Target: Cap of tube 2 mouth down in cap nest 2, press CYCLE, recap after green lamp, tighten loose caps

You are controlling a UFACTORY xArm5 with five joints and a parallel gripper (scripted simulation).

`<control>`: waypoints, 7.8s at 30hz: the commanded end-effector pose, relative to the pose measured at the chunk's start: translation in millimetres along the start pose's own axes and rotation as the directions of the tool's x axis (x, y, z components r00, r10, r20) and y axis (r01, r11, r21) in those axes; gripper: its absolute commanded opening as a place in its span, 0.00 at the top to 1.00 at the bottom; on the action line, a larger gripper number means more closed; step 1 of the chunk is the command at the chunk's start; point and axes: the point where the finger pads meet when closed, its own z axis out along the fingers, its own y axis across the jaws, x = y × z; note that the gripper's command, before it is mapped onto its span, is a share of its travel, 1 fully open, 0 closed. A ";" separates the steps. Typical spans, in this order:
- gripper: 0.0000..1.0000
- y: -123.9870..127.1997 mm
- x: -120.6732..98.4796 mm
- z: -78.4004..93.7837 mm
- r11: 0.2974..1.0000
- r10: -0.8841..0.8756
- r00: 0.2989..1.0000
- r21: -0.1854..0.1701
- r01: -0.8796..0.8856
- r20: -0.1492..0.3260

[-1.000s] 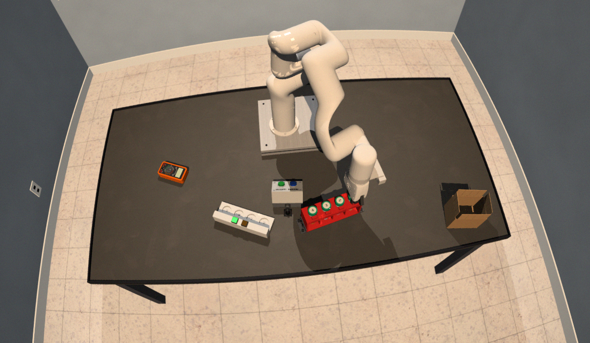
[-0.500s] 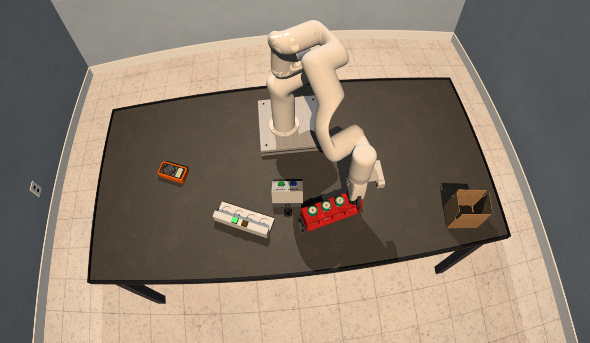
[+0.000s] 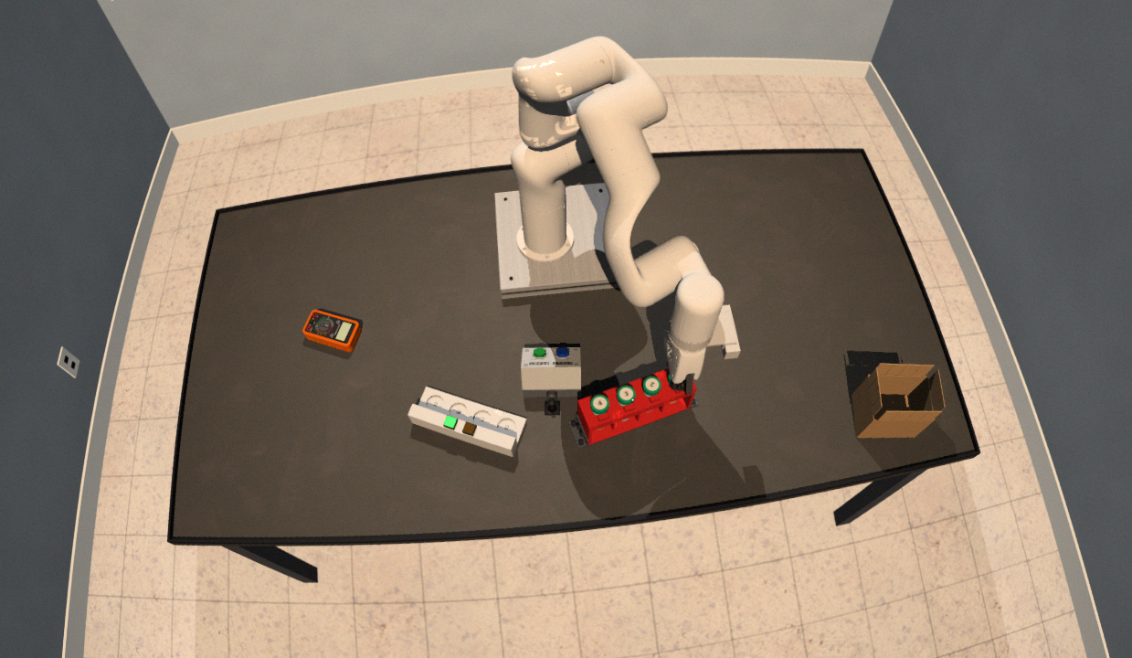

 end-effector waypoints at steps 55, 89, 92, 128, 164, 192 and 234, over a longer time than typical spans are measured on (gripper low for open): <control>0.54 26.7 -100.5 -2.7 0.883 -0.469 0.883 -0.004 0.469 0.001; 1.00 26.6 -100.5 7.3 0.883 -0.469 0.883 -0.004 0.469 0.001; 1.00 26.6 -100.5 7.3 0.883 -0.469 0.883 -0.004 0.469 0.001; 1.00 26.6 -100.5 7.3 0.998 -0.069 0.998 -0.004 0.069 0.000; 0.54 26.5 -100.5 -37.7 1.000 0.000 1.000 -0.005 0.000 -0.001; 0.54 39.2 -151.1 -14.2 0.883 -0.469 0.883 -0.004 0.469 0.001; 1.00 39.3 -151.1 7.4 0.883 -0.469 0.883 -0.004 0.469 0.001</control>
